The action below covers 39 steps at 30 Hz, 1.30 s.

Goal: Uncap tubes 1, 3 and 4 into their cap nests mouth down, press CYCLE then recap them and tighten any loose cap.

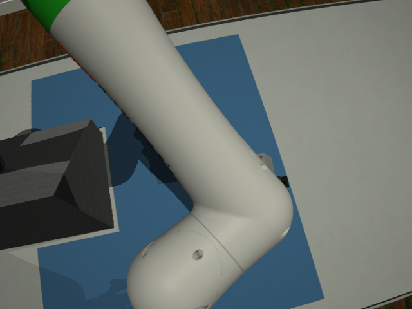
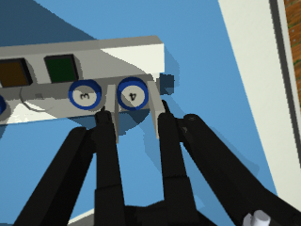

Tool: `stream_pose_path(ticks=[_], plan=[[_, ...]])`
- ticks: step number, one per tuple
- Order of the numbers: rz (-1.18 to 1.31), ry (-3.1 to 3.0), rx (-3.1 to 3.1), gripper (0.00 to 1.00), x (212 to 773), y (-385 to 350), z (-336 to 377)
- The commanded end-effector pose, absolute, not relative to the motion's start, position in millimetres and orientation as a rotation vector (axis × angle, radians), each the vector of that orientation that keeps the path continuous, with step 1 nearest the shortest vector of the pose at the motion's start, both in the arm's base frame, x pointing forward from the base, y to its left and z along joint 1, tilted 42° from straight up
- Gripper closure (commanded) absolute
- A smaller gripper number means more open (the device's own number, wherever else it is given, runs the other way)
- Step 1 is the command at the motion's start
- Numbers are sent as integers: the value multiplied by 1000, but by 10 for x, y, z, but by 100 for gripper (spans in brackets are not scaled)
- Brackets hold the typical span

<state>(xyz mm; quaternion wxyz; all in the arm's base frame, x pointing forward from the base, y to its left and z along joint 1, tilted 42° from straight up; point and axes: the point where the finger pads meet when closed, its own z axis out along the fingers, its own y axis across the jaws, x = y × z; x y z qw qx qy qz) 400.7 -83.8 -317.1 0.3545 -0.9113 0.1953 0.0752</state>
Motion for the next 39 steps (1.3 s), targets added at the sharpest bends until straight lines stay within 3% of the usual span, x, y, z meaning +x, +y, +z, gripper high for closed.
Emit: stream_pose_path(ticks=[1, 34, 35, 39], plan=[[194, 505, -2356, 100, 4009, -831, -3183], [194, 505, -2356, 100, 4006, -763, -3256], [194, 505, -2356, 71, 4006, -763, -3256], [194, 505, -2356, 71, 4006, -763, -3256]])
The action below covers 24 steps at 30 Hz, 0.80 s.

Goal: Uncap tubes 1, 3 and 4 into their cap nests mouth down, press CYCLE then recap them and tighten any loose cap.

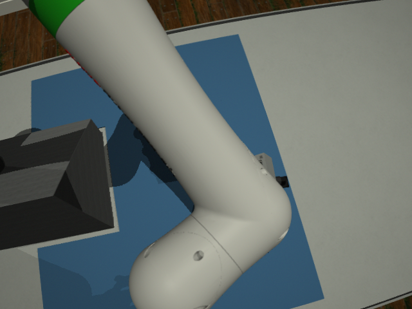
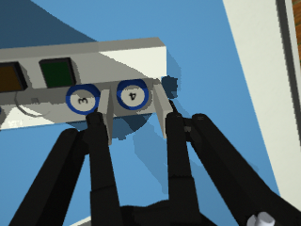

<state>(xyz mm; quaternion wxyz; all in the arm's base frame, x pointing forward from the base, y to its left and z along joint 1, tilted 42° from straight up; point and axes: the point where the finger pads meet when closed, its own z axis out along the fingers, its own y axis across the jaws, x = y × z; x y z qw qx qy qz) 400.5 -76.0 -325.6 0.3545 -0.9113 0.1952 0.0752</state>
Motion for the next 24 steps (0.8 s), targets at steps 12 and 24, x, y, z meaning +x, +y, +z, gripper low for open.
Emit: stream_pose_path(ticks=[12, 24], plan=[[194, 505, -2356, 71, 4006, -831, -3182], [194, 505, -2356, 71, 4005, -1168, -2814]])
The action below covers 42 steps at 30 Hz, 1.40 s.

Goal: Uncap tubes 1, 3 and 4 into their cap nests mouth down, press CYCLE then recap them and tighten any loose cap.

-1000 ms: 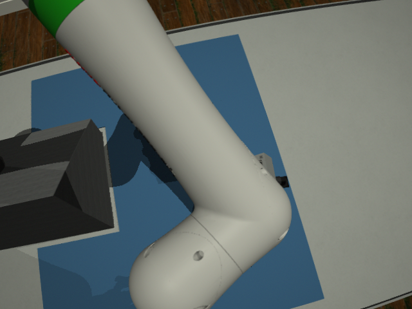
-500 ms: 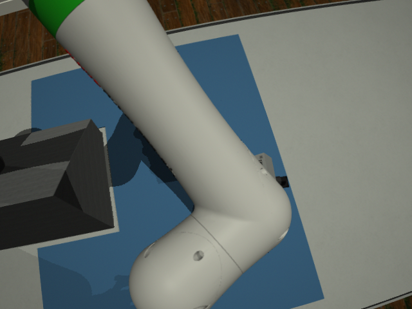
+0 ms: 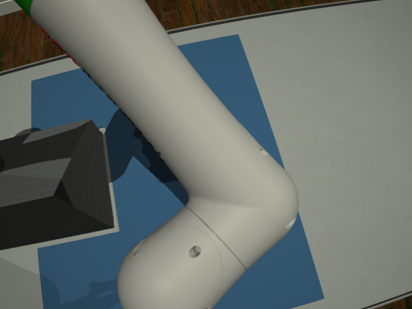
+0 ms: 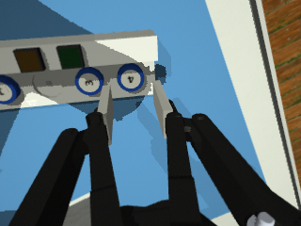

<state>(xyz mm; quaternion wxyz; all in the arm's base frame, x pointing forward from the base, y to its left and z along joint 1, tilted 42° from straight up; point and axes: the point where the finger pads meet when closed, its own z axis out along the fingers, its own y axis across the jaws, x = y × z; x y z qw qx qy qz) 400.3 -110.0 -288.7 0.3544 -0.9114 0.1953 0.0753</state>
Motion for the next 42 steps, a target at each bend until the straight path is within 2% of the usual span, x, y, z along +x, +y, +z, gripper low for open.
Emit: stream_pose_path(ticks=[1, 21, 22, 42], plan=[[194, 505, -2356, 71, 4005, -1202, -2777], [194, 505, -2356, 71, 4004, -1695, -2238], [233, 604, -2337, 100, 4058, -1639, -2208], [596, 1540, -1959, 100, 4593, -1077, -1904]])
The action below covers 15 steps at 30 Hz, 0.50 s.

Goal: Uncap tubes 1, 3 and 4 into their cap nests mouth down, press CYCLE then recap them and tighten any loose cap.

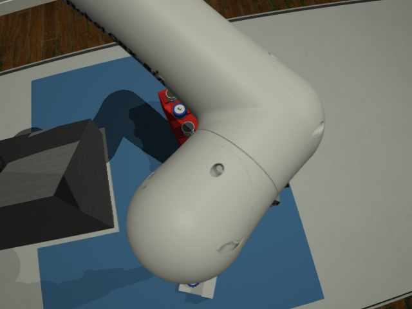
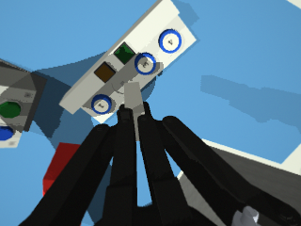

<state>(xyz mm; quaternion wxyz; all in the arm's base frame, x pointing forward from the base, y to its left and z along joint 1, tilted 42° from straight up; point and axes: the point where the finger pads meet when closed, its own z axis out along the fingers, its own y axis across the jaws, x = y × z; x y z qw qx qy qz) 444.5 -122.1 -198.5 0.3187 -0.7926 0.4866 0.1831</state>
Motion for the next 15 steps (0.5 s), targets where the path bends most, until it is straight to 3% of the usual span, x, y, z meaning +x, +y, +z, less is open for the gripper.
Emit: stream_pose_path(ticks=[1, 15], plan=[[600, 1547, -1955, 100, 4593, -1077, -1904], [731, 1886, -1710, 100, 5021, -628, -1661]])
